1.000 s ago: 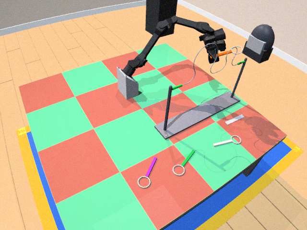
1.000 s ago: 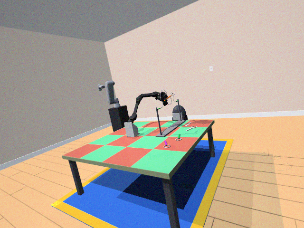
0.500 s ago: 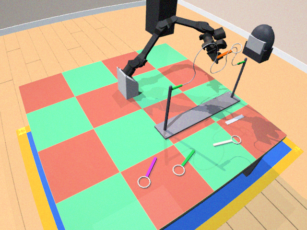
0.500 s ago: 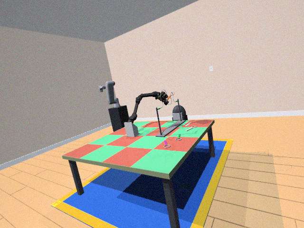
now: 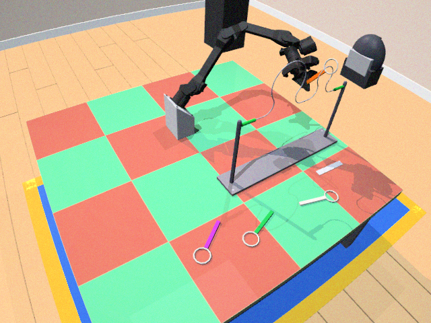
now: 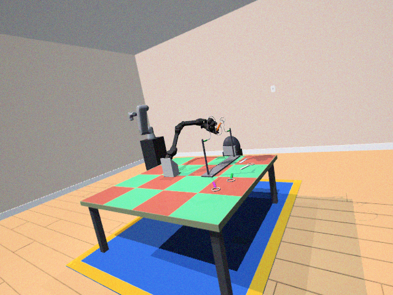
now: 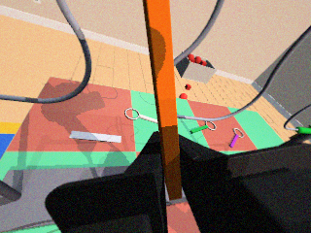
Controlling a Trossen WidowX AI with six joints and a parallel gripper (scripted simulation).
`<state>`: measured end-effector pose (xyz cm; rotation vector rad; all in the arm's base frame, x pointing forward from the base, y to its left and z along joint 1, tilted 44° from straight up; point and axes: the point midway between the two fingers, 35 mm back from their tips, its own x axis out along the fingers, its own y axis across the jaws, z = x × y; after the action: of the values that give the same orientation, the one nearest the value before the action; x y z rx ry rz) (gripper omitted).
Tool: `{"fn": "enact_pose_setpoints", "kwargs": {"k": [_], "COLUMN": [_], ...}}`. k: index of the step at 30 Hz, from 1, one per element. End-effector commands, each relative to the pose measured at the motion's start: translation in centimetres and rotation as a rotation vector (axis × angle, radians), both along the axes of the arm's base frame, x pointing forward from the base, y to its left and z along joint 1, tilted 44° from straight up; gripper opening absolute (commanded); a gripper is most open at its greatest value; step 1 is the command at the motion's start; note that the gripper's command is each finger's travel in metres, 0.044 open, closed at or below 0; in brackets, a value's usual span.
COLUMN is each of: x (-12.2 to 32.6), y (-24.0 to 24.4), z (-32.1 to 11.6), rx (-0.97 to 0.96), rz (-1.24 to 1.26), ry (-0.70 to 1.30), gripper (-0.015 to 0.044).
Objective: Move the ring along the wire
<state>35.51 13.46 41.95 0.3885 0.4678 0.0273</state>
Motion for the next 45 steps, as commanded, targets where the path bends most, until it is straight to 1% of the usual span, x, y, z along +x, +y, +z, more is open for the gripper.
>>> {"fn": "enact_pose_setpoints", "kwargs": {"k": [1, 25, 45], "x": [0.0, 0.1, 0.0], "y": [0.5, 3.3, 4.2], "z": [0.2, 2.8, 5.8], "rx": [0.088, 0.653, 1.123], "rz": [0.003, 0.022, 0.034], "ry": [-0.003, -0.040, -0.068], "gripper": [-0.0150, -0.0150, -0.0150]}}
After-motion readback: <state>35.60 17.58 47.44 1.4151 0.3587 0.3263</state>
